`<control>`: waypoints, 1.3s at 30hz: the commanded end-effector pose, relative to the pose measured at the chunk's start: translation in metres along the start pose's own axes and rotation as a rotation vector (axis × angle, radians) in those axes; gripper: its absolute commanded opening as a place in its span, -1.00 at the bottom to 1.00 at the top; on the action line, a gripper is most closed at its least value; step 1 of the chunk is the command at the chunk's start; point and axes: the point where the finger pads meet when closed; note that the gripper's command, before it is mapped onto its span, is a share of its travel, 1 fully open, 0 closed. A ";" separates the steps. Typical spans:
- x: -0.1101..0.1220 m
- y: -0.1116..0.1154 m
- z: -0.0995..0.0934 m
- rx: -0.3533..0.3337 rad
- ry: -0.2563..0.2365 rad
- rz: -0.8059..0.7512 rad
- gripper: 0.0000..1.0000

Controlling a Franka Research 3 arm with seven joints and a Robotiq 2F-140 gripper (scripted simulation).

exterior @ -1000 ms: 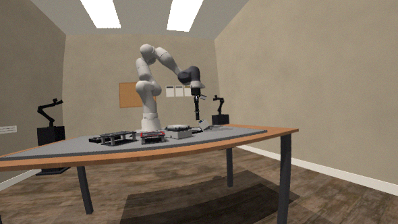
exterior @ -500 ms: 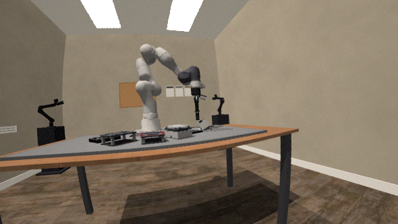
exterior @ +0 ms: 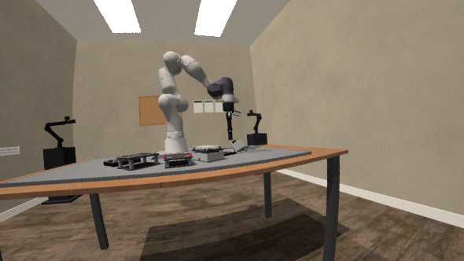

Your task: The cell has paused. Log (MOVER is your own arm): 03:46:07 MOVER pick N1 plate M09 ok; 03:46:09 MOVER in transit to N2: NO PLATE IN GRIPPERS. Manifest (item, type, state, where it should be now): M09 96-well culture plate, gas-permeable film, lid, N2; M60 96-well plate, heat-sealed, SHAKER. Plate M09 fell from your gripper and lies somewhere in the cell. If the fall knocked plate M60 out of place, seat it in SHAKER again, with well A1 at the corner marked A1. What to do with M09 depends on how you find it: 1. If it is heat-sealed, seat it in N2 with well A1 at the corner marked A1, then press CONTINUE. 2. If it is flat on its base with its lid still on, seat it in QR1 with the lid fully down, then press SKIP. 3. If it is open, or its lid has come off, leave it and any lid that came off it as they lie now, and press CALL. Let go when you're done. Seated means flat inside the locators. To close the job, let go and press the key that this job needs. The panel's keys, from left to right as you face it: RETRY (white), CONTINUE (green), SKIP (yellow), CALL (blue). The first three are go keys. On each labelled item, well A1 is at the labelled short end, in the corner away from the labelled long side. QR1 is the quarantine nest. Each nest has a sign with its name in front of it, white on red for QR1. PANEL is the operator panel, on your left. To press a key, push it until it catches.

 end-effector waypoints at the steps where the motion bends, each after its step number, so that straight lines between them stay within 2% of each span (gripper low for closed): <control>1: 0.001 -0.001 0.001 0.002 0.002 0.002 -0.80; 39: 0.003 -0.010 0.015 0.002 0.002 0.002 -0.80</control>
Point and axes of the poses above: the point where the finger pads meet when closed, its own z axis out along the fingers, its own x axis across the jaws, y = z × x, and after that the axes turned 13 degrees about -z, right-handed
